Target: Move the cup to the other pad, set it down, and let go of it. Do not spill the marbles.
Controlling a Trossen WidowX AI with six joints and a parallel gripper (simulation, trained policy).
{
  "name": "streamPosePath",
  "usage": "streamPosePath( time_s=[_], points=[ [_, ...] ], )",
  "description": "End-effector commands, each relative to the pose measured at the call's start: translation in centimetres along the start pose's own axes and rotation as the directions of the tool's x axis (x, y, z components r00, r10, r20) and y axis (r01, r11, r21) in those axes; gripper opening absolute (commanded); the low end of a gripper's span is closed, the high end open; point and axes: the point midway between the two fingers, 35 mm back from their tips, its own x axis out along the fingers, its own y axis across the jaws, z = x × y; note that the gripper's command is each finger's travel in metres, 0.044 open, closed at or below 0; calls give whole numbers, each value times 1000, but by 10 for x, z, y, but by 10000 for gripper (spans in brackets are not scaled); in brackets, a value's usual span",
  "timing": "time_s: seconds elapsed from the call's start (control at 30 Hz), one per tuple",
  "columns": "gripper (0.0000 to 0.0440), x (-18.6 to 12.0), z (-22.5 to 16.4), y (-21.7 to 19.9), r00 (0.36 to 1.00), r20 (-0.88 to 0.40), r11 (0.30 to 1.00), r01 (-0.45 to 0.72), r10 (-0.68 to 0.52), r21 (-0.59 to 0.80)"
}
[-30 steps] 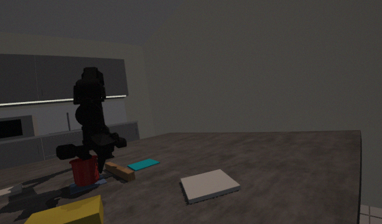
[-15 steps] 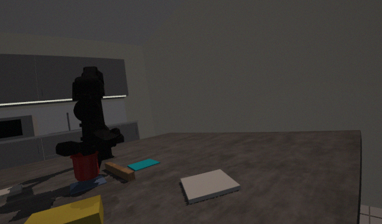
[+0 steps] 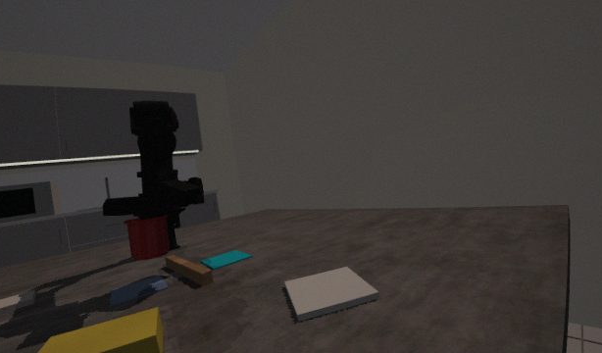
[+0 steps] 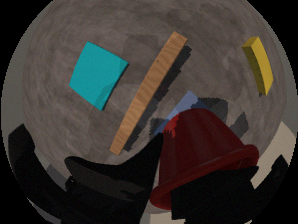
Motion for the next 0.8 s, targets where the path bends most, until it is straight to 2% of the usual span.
streamPosePath(
  time_s=[0.0, 0.77],
  points=[
    [0, -9, 8, 7, 1000, 23, 1000, 6, -6, -15],
    [0, -21, 58, 77, 992, 123, 989, 48, -30, -140]
  ],
)
